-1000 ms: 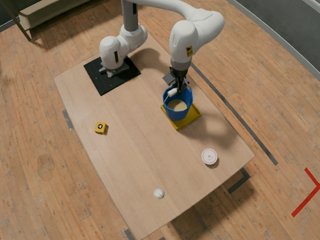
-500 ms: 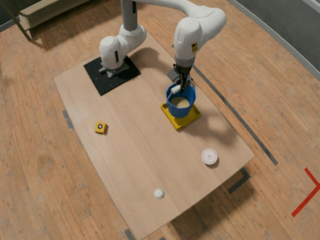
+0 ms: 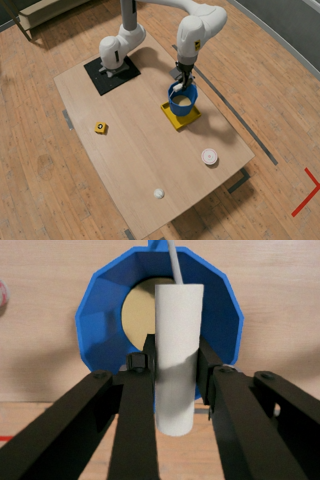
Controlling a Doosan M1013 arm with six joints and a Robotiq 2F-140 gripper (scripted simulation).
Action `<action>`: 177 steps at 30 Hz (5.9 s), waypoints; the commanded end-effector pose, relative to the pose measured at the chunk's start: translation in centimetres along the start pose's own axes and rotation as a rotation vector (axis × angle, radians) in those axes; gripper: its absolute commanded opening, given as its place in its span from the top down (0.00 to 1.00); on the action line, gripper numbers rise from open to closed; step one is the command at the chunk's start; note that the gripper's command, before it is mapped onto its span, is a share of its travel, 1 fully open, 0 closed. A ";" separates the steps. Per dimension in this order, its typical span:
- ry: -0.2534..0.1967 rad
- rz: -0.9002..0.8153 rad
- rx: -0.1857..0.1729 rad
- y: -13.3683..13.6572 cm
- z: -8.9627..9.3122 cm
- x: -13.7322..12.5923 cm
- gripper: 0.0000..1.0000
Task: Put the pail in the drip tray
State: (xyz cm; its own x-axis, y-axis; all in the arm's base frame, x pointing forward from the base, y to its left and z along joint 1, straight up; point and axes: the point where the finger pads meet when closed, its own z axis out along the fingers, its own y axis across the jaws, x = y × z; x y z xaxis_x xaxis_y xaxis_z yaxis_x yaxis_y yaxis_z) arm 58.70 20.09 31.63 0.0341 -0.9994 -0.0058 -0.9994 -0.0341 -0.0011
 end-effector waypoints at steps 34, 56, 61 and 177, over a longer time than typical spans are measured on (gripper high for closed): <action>-0.001 0.000 0.001 0.2 -0.1 -0.9 0.90; -0.001 0.000 0.001 0.2 -0.1 -0.9 0.90; -0.001 0.000 0.001 0.2 -0.1 -0.9 0.90; -0.001 0.000 0.001 -0.1 7.1 -0.8 0.90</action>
State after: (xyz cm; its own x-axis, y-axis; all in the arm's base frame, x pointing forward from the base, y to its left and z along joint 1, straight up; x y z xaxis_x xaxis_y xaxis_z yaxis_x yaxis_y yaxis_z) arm 58.73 20.91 24.57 0.0341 -0.9994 -0.0058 -0.9994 -0.0341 -0.0011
